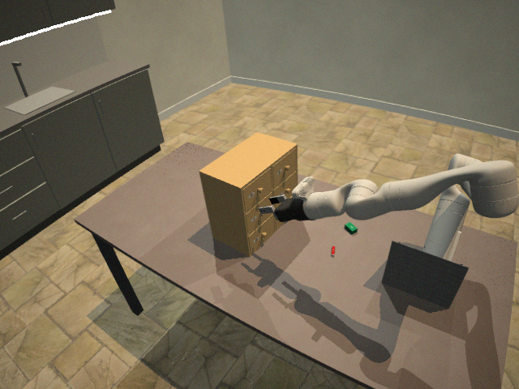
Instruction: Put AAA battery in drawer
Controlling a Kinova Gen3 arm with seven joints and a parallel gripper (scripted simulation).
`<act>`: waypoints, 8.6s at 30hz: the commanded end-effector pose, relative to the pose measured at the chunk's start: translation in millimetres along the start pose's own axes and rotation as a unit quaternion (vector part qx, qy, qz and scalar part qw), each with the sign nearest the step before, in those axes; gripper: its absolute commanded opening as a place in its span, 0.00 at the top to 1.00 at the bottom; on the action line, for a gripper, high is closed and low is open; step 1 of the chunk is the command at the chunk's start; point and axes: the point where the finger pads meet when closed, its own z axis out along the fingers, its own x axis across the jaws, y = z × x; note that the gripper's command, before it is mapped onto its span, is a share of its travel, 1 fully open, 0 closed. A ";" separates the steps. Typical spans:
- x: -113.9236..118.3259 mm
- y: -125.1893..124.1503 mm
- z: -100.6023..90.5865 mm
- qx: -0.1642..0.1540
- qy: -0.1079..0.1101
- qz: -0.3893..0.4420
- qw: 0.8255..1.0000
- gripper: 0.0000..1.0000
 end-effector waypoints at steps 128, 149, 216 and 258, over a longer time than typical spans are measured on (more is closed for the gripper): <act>-2.4 -3.2 -6.2 -0.023 -0.002 0.005 1.000 0.00; -2.3 -10.5 -22.7 -0.099 -0.003 0.005 0.995 0.00; 0.3 -43.2 -97.4 -0.443 -0.005 0.004 0.897 0.00; -0.3 -49.5 -112.2 -0.496 -0.006 0.003 0.868 0.00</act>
